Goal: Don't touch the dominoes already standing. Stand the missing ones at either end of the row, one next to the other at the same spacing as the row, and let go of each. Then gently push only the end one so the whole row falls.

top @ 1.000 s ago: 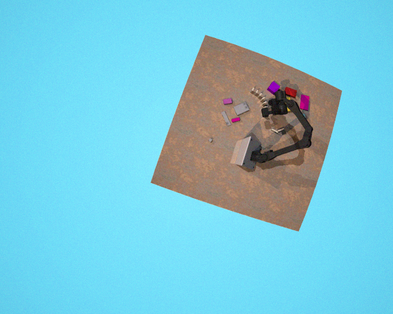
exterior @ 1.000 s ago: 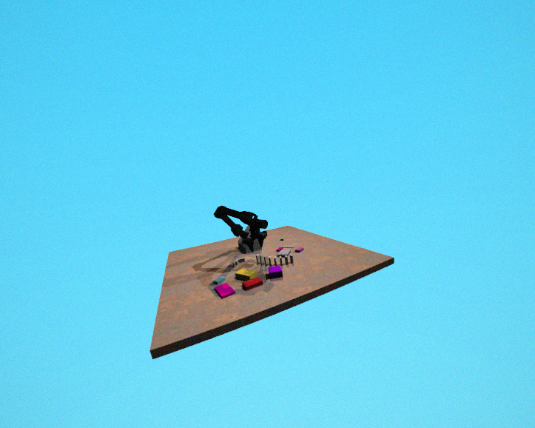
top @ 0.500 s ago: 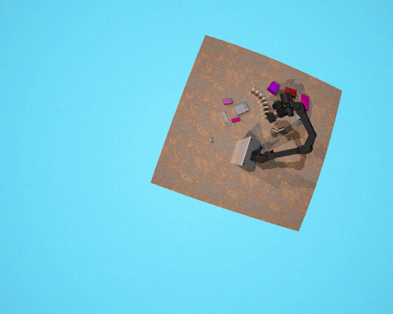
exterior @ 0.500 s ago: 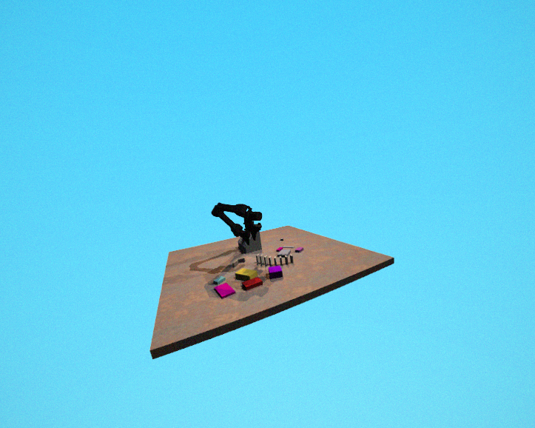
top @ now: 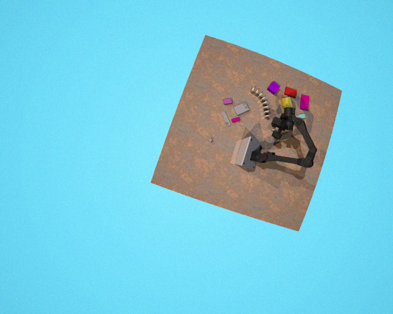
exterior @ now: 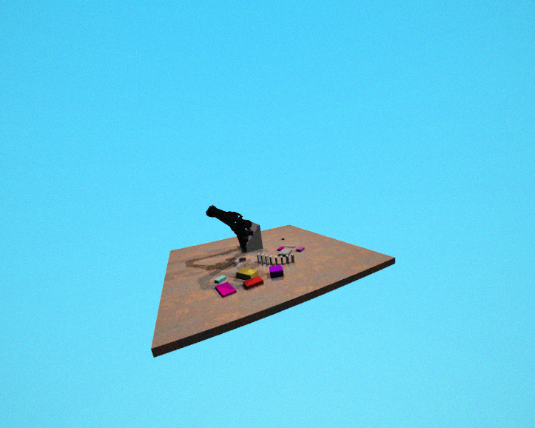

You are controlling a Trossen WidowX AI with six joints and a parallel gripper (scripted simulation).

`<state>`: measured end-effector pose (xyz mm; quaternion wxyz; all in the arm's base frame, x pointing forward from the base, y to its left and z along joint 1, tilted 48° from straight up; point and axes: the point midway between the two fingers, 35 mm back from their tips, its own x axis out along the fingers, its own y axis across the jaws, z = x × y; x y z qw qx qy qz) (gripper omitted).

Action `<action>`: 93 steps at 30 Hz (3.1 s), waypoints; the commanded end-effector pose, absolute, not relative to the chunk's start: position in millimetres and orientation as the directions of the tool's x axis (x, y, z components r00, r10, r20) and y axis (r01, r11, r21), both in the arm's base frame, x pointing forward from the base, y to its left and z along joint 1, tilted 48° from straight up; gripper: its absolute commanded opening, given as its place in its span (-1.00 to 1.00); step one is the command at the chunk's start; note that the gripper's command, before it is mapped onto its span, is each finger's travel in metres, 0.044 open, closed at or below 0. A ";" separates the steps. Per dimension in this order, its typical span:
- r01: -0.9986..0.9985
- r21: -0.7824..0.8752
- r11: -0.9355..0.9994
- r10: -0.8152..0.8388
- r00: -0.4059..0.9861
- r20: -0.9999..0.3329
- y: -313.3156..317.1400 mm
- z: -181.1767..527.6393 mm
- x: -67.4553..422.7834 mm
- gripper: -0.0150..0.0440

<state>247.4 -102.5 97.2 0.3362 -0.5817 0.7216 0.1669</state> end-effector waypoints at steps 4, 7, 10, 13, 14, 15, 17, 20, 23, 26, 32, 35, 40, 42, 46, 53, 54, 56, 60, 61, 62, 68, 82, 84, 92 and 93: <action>-0.966 -0.117 0.229 -0.732 -0.092 -0.676 -107.1 95.4 242.7 1.00; -0.966 -0.117 0.229 -0.730 -0.091 -0.678 -121.0 81.8 242.7 1.00; -0.966 -0.117 0.229 -0.731 -0.091 -0.677 -139.3 65.5 240.6 1.00; -0.966 -0.118 0.229 -0.734 -0.092 -0.673 -153.5 54.1 237.1 1.00; -0.966 -0.118 0.229 -0.734 -0.092 -0.673 -155.0 54.1 238.2 1.00; -0.966 -0.118 0.229 -0.734 -0.092 -0.673 -155.5 54.2 238.6 1.00; -0.966 -0.118 0.229 -0.734 -0.092 -0.673 -156.2 53.5 238.6 1.00; -0.966 -0.118 0.229 -0.734 -0.092 -0.673 -159.4 50.6 238.2 1.00; -0.966 -0.118 0.228 -0.734 -0.092 -0.672 -162.8 47.5 237.8 1.00; -0.966 -0.118 0.228 -0.735 -0.092 -0.672 -165.9 44.8 237.3 1.00; -0.966 -0.118 0.228 -0.735 -0.092 -0.672 -166.6 44.1 237.1 1.00; -0.966 -0.118 0.228 -0.735 -0.092 -0.672 -166.6 44.1 237.1 0.73; -0.966 -0.118 0.228 -0.735 -0.092 -0.672 -166.6 44.1 237.1 0.29; -0.966 -0.118 0.228 -0.735 -0.092 -0.672 -166.6 44.1 237.1 0.11; -0.966 -0.118 0.228 -0.735 -0.092 -0.672 -166.6 44.1 237.1 -0.25; -0.966 -0.118 0.228 -0.735 -0.092 -0.672 -166.6 44.1 237.1 -0.39; -0.966 -0.118 0.228 -0.735 -0.092 -0.672 -166.6 44.1 237.1 -0.39; -0.966 -0.118 0.228 -0.735 -0.092 -0.672 -161.5 49.2 237.9 -0.39; -0.966 -0.118 0.229 -0.733 -0.091 -0.674 -130.5 80.4 242.2 -0.39; -0.966 -0.117 0.229 -0.733 -0.091 -0.674 -122.2 88.7 243.3 -0.39; -0.966 -0.117 0.229 -0.732 -0.092 -0.675 -113.8 97.2 244.4 -0.39; -0.967 -0.115 0.229 -0.730 -0.093 -0.677 -63.5 147.9 251.1 -0.39; -0.326 -0.669 0.668 -0.726 -0.087 -0.682 -111.6 217.4 205.3 -0.39; -0.065 -0.728 0.683 -0.730 -0.087 -0.678 -123.1 232.8 187.8 -0.39; 0.125 -0.739 0.662 -0.734 -0.088 -0.673 -130.3 243.2 174.1 -0.39; 0.125 -0.739 0.662 -0.734 -0.088 -0.673 -130.3 243.2 174.1 -0.39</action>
